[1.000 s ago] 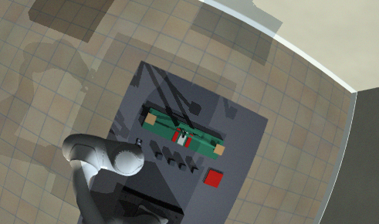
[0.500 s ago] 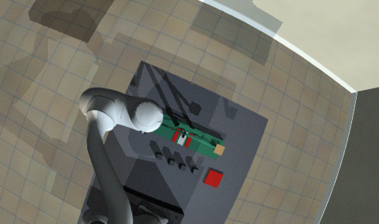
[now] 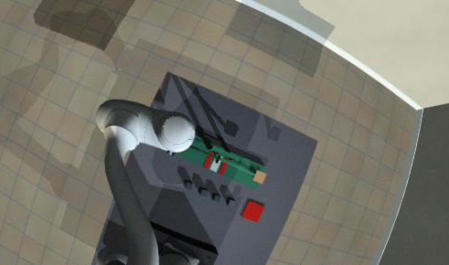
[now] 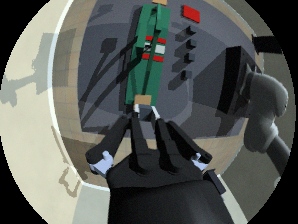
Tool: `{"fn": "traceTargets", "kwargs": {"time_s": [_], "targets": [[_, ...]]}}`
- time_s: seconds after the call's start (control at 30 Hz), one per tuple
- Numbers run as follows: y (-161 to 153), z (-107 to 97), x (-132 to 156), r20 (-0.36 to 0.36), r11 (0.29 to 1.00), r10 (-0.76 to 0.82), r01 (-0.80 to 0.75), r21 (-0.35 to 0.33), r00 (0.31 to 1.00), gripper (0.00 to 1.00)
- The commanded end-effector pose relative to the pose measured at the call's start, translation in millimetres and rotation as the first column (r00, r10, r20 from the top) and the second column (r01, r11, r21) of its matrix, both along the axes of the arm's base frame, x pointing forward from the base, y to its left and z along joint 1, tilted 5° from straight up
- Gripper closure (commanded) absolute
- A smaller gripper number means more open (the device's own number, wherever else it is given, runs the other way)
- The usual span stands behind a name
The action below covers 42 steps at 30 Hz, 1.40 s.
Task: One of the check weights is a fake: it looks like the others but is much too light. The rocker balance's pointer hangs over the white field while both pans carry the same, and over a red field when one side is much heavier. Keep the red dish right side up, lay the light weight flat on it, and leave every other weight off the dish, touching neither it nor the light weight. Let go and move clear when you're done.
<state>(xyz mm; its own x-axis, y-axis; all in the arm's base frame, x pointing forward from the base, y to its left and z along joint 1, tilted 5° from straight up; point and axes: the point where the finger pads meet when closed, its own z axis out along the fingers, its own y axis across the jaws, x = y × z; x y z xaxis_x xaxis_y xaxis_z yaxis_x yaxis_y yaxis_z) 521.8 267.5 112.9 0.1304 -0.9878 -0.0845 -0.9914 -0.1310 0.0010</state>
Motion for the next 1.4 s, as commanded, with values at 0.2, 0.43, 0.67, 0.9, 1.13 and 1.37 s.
{"fn": "traceTargets", "kwargs": {"time_s": [0.2,0.43,0.67,0.9,1.13,1.37], "targets": [[1.3,-13.8,0.0,0.000,1.000,0.000,0.000,0.000,1.000,0.76],[2.7,-29.8,0.0,0.000,1.000,0.000,0.000,0.000,1.000,0.76],[4.6,-51.5,0.0,0.000,1.000,0.000,0.000,0.000,1.000,0.76],[5.6,-62.2,0.1,0.000,1.000,0.000,0.000,0.000,1.000,0.76],[5.8,-64.3,0.1,0.000,1.000,0.000,0.000,0.000,1.000,0.76],[5.8,-64.3,0.1,0.000,1.000,0.000,0.000,0.000,1.000,0.76]]}}
